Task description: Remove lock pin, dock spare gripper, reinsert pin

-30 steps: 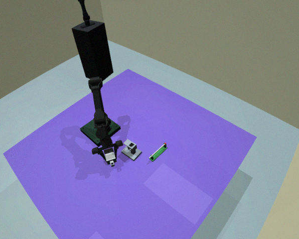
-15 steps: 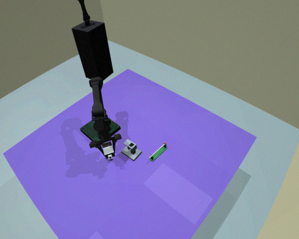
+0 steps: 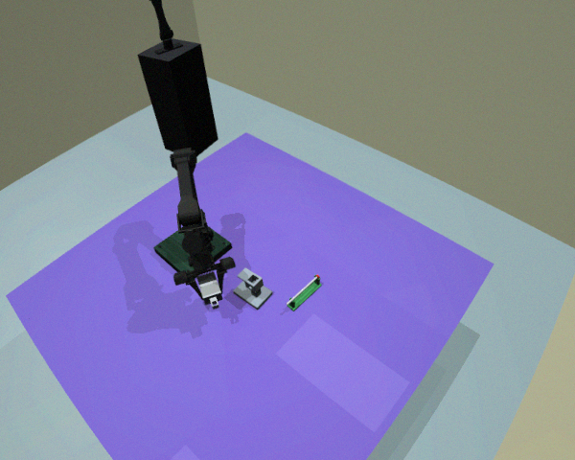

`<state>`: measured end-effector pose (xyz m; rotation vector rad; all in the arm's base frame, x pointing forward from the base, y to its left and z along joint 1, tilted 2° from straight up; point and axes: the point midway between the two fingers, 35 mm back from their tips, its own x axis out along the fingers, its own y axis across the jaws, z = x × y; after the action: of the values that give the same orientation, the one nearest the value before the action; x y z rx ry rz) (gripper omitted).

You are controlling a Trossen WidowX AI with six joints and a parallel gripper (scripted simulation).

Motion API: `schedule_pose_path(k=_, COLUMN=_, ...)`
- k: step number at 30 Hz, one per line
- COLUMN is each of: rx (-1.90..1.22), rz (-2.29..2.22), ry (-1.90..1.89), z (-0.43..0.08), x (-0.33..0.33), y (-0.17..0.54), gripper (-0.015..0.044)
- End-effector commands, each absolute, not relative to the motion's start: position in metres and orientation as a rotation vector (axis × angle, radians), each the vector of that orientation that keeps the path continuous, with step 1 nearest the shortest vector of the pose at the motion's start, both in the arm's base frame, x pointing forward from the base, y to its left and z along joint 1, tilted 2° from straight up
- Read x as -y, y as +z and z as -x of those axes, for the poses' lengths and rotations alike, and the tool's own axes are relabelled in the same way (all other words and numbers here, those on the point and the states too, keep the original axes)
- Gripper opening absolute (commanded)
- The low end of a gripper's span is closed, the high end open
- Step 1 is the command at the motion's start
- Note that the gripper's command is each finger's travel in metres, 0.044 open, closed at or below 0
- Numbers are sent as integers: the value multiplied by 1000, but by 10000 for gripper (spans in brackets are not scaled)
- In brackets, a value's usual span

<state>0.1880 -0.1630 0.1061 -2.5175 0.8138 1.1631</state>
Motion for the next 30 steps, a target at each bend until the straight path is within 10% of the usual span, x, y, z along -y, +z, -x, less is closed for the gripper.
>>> schedule_pose_path(k=1, rx=-783, rz=2556, ry=1236, z=-194, x=161, y=111, gripper=0)
schedule_pose_path(k=30, rx=-293, rz=2697, ry=2161, z=-219, x=121, y=121, gripper=0)
